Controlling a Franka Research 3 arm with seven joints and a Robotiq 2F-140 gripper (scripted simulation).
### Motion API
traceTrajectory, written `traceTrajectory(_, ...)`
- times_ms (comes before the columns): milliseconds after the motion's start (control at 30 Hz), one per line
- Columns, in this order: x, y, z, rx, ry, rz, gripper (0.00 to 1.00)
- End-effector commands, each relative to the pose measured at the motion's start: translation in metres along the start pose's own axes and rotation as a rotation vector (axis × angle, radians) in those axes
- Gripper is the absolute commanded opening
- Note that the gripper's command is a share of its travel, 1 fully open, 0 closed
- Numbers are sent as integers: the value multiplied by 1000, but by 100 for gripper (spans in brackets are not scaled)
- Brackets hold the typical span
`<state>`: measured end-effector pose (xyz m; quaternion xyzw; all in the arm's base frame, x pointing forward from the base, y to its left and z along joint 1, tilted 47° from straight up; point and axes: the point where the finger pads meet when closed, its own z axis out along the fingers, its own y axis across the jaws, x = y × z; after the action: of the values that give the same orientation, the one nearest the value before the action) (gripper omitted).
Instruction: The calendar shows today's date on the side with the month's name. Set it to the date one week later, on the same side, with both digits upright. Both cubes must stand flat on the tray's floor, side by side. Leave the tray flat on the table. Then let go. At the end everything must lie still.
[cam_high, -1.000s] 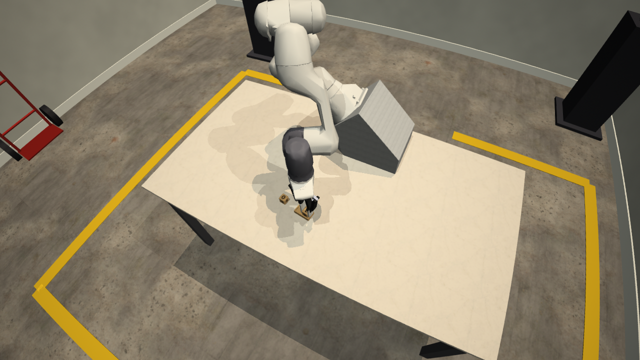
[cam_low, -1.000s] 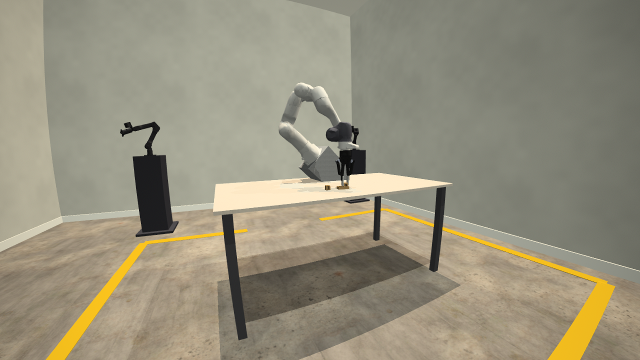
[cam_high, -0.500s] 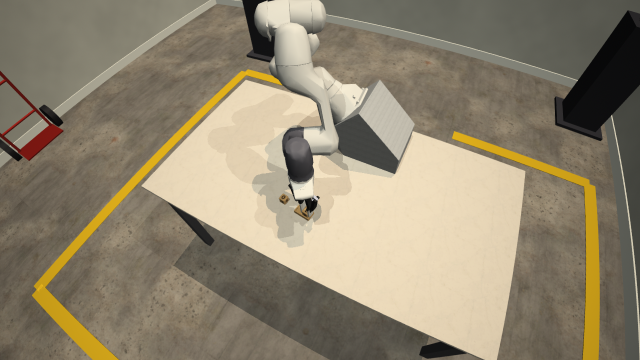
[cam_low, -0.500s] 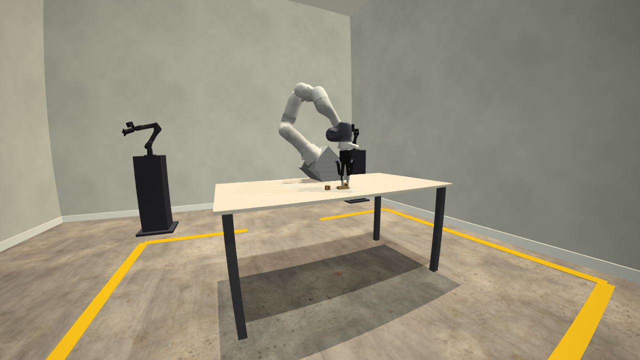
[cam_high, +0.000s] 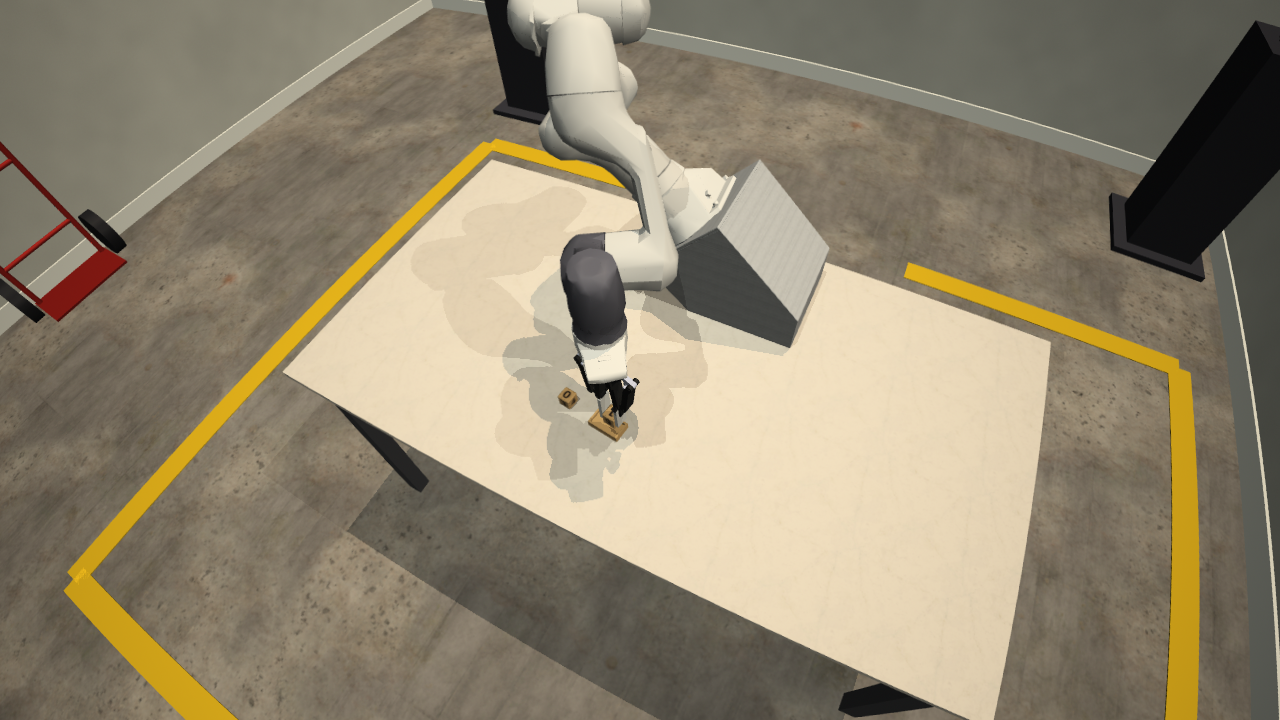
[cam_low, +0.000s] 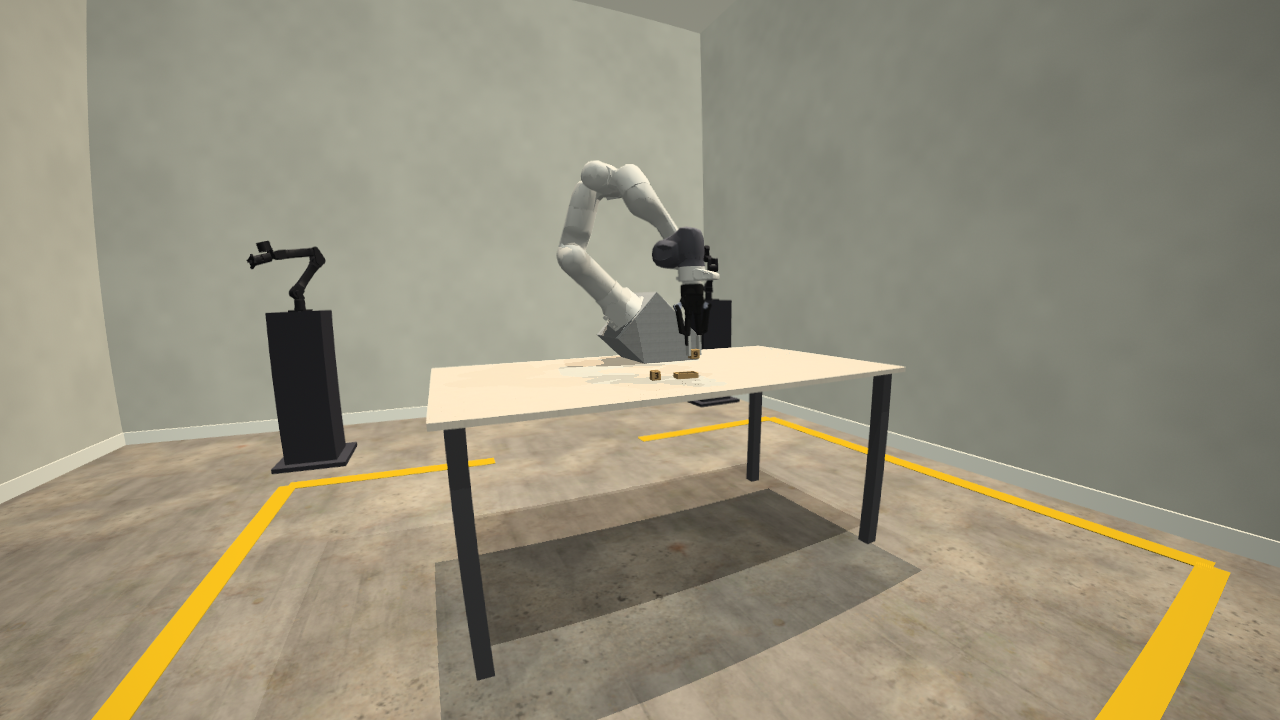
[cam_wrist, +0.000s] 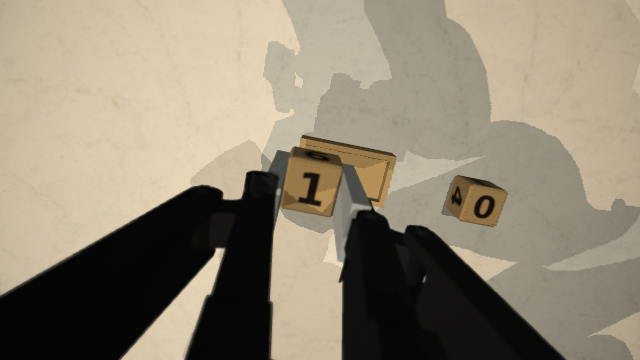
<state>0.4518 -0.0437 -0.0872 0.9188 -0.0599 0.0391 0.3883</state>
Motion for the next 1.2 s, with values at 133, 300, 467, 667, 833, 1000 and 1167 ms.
traceTrajectory(133, -6, 7, -39, -20, -21, 4, 16)
traceTrajectory(300, -6, 7, -46, -20, -21, 4, 16)
traceTrajectory(467, -6, 7, -46, -20, -21, 4, 16)
traceTrajectory(667, -3, -12, -45, -21, -18, 2, 16)
traceTrajectory(833, -7, -82, -35, -20, -21, -12, 16)
traceTrajectory(1000, -7, -83, -35, -20, -21, -13, 16)
traceTrajectory(1167, -7, -83, -35, -20, -21, -13, 16)
